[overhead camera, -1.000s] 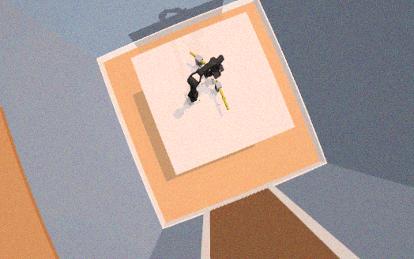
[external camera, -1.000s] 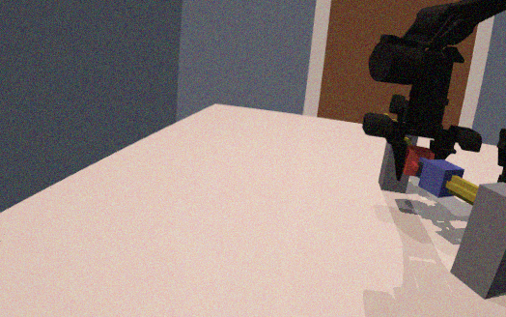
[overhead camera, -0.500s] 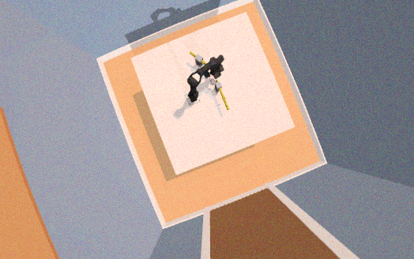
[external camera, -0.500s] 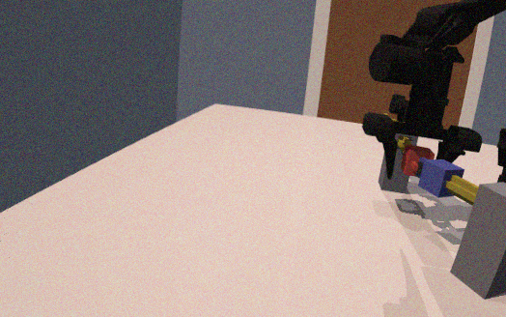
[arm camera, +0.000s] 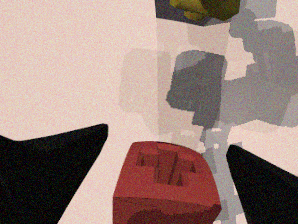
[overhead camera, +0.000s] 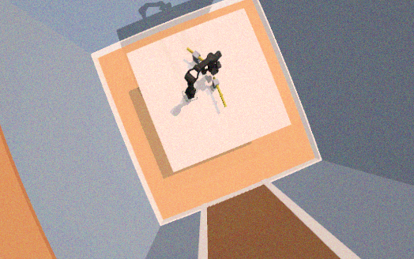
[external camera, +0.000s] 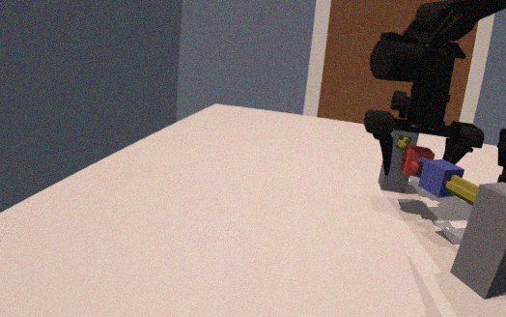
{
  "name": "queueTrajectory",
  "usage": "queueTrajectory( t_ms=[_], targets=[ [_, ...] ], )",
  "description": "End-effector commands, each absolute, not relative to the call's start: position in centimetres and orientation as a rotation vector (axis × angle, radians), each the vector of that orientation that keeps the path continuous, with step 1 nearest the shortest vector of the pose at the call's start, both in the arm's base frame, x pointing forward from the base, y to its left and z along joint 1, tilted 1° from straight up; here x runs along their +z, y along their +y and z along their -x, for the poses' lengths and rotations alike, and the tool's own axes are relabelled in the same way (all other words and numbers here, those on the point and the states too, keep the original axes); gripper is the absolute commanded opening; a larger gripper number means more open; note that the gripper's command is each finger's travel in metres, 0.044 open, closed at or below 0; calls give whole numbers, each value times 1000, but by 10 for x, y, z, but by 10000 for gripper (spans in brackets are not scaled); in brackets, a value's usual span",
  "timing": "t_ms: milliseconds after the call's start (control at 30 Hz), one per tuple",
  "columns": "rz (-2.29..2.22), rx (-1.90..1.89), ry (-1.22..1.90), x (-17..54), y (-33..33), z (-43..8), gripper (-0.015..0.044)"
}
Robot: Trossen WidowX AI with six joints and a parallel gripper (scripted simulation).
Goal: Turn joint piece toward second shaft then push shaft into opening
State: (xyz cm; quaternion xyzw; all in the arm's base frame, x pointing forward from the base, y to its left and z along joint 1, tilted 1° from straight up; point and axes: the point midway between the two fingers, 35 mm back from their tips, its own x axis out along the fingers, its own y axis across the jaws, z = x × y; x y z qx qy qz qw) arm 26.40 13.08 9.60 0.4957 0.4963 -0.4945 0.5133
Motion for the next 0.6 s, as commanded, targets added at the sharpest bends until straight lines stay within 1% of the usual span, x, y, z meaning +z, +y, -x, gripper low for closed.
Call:
queueTrajectory(
  t_ms=[0,233,567],
  targets=[
    [-1179,-1193,1158,117,133,-265,440],
    [-1164,-1176,1165,121,133,-266,440],
    [-949,-895,1288,166,136,-269,440]
  ],
)
